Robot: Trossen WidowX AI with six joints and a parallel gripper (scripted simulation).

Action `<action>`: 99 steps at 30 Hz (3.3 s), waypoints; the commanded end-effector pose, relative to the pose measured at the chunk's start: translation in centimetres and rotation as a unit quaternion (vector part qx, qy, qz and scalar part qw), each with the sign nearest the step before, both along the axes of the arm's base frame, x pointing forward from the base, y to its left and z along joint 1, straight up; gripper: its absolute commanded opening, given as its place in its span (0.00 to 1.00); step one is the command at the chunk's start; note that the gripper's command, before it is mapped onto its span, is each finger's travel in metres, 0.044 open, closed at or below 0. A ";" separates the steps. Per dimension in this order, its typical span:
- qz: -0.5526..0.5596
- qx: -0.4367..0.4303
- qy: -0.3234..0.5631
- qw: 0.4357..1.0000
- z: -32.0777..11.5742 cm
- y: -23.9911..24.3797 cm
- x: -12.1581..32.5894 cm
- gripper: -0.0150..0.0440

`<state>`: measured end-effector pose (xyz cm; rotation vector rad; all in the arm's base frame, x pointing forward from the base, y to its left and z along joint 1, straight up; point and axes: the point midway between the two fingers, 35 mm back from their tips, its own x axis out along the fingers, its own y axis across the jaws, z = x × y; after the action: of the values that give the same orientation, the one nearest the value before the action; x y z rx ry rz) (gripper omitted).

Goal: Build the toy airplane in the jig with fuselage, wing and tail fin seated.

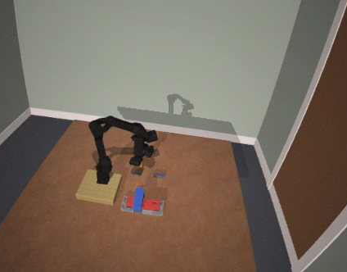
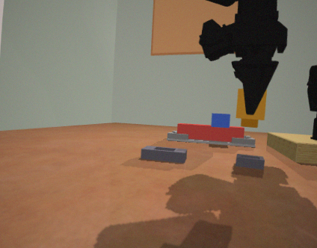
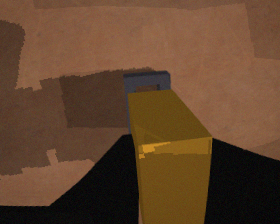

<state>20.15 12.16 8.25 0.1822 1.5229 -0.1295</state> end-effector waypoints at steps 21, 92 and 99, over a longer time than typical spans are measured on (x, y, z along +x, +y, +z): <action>0.016 -0.007 0.015 1.000 7.3 -0.6 -1.5 0.25; 0.044 -0.014 0.009 0.999 5.0 -13.6 9.5 0.25; 0.048 -0.015 0.008 0.999 4.6 -15.5 10.2 0.25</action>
<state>29.78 -2.36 12.86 0.0871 1.5513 -0.0821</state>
